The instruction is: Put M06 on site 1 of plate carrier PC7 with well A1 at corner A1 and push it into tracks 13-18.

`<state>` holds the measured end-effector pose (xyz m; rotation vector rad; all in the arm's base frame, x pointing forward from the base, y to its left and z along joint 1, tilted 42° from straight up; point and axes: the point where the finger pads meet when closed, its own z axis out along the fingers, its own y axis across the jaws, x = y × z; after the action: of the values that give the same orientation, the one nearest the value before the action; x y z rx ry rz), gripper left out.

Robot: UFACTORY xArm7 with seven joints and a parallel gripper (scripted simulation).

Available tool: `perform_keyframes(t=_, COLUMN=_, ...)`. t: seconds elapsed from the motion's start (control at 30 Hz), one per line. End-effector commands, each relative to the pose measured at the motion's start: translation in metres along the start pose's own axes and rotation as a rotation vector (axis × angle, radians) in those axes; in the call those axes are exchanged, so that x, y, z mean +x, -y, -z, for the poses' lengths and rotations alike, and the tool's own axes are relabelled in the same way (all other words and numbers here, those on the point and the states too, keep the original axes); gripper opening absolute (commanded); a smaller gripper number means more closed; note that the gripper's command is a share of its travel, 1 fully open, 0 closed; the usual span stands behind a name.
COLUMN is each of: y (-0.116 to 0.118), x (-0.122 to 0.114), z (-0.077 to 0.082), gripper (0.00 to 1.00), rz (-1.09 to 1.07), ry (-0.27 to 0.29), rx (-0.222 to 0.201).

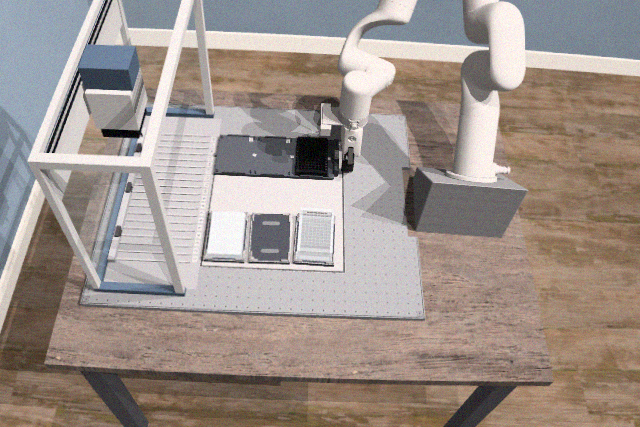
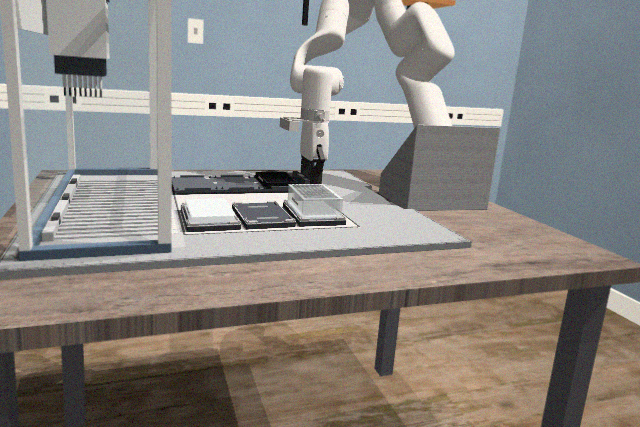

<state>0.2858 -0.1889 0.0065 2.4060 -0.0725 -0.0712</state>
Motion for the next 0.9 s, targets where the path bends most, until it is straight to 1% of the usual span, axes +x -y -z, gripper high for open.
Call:
perform_keyframes(t=0.0, y=0.000, x=0.004, z=0.001, gripper=0.82, rz=0.001, ry=-0.003, rx=0.001)
perform_keyframes(t=0.87, y=0.000, x=0.026, z=0.001, gripper=0.82, rz=0.001, ry=-0.003, rx=0.001)
